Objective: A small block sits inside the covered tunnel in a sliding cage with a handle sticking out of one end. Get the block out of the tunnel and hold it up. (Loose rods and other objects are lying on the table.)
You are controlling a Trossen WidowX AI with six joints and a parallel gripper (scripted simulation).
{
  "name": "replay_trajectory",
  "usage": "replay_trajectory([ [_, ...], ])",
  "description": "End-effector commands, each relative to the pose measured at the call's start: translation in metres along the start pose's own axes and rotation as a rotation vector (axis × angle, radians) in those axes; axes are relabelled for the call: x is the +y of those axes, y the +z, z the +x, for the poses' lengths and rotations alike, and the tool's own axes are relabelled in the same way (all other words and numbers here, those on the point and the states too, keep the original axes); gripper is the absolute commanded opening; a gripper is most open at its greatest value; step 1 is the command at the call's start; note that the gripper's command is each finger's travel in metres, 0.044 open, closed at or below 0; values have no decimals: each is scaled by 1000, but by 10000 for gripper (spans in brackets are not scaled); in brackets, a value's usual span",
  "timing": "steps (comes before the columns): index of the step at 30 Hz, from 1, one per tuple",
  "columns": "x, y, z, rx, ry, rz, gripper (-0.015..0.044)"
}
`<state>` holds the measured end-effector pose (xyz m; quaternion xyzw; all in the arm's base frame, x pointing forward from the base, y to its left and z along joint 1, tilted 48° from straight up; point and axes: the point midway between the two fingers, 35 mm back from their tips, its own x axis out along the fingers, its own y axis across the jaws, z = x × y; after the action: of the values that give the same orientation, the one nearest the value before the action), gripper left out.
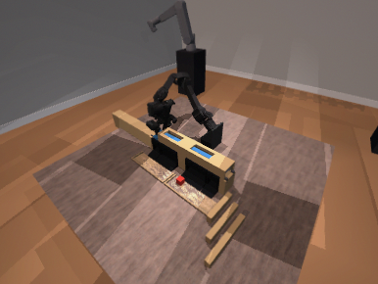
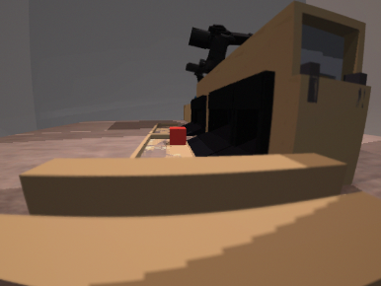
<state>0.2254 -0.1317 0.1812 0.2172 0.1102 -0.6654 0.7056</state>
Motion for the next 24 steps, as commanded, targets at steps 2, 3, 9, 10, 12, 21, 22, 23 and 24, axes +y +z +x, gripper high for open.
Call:
replay_trajectory([
  [2,2,1,-8,26,7,-4,289],
  [3,3,2,-12,34,9,-6,315],
  [9,5,9,-25,61,18,-12,440],
  [10,7,15,-25,66,18,-12,440],
  [12,11,34,-24,79,19,-14,440],
  [21,13,40,-20,84,20,-15,440],
  [22,12,40,-19,85,20,-15,440],
  [23,12,40,-17,85,20,-15,440],
  [24,12,39,-16,85,20,-15,440],
])
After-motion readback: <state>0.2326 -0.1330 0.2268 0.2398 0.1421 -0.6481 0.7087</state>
